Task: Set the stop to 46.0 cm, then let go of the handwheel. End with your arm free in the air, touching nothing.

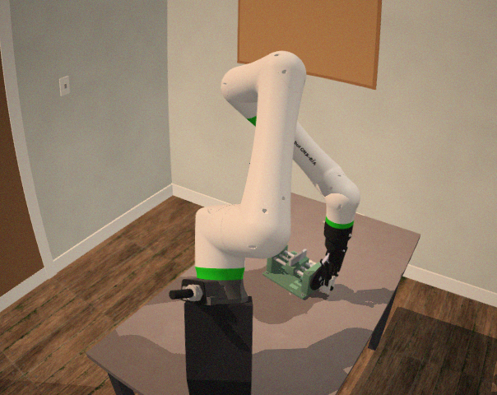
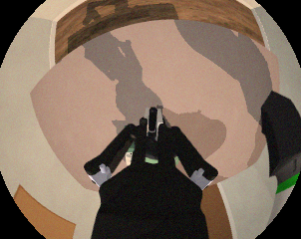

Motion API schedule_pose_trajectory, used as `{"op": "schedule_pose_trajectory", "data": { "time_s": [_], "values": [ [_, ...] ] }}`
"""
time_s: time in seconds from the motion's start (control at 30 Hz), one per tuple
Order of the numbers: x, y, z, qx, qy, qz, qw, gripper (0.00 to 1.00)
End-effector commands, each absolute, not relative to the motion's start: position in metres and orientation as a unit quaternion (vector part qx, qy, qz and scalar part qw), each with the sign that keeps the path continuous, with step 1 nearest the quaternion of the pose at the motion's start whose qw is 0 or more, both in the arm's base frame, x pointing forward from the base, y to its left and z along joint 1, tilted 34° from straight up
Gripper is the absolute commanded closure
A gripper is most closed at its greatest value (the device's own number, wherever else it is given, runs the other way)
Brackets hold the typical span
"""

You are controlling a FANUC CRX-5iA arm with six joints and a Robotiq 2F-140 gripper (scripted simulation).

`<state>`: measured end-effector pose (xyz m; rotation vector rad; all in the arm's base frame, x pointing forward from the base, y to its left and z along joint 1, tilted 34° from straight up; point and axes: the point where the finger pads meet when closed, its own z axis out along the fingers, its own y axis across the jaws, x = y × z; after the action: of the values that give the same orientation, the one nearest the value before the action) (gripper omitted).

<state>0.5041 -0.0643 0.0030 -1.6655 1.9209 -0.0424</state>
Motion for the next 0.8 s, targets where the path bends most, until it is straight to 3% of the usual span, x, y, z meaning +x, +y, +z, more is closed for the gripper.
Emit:
{"op": "schedule_pose_trajectory", "data": {
  "time_s": [0.0, 0.77],
  "values": [
    [0.509, -0.068, 0.010, -0.626, 0.722, -0.016, 0.295, 0.96],
    [0.488, -0.086, 0.054, -0.626, 0.722, -0.016, 0.295, 0.96]
  ]
}}
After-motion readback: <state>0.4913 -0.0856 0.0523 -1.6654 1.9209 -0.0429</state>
